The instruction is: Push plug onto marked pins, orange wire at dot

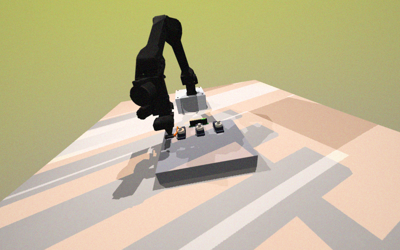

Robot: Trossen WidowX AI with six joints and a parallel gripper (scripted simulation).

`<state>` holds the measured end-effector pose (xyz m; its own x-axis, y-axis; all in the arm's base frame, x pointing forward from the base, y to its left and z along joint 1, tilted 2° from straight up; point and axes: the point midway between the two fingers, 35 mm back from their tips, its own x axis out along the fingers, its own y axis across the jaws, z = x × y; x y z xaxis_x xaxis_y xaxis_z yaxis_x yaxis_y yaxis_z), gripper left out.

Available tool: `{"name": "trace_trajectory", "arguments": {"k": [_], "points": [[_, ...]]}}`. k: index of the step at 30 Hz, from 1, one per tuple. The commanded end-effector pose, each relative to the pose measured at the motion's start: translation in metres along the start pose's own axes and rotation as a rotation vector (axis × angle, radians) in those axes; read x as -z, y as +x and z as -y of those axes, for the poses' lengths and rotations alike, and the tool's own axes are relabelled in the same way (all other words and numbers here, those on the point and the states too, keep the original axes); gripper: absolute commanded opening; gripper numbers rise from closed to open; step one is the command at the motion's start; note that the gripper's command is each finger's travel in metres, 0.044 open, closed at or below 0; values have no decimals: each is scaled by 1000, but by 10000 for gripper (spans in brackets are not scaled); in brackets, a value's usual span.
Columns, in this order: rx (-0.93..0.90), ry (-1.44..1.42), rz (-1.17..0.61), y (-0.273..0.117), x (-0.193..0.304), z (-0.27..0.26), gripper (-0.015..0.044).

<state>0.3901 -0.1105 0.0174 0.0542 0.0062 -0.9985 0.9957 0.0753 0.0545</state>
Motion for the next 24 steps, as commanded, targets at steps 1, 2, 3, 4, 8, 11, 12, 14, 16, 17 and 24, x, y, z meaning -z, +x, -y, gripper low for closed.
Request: {"name": "trace_trajectory", "arguments": {"k": [1,2,3,4,8,11,12,14,16,17,24], "points": [[-1,5,-4,6,1,0,115],[-1,5,-4,8,1,0,115],[-1,5,-4,9,1,0,115],[-1,5,-4,11,1,0,115],[-1,5,-4,13,1,0,89],[-1,5,-4,13,1,0,49],[-1,5,-4,13,1,0,43],[-1,5,-4,13,1,0,29],[-1,5,-4,12,1,0,0],[-1,5,-4,9,1,0,0],[-1,5,-4,-34,0,-1,0]]}}
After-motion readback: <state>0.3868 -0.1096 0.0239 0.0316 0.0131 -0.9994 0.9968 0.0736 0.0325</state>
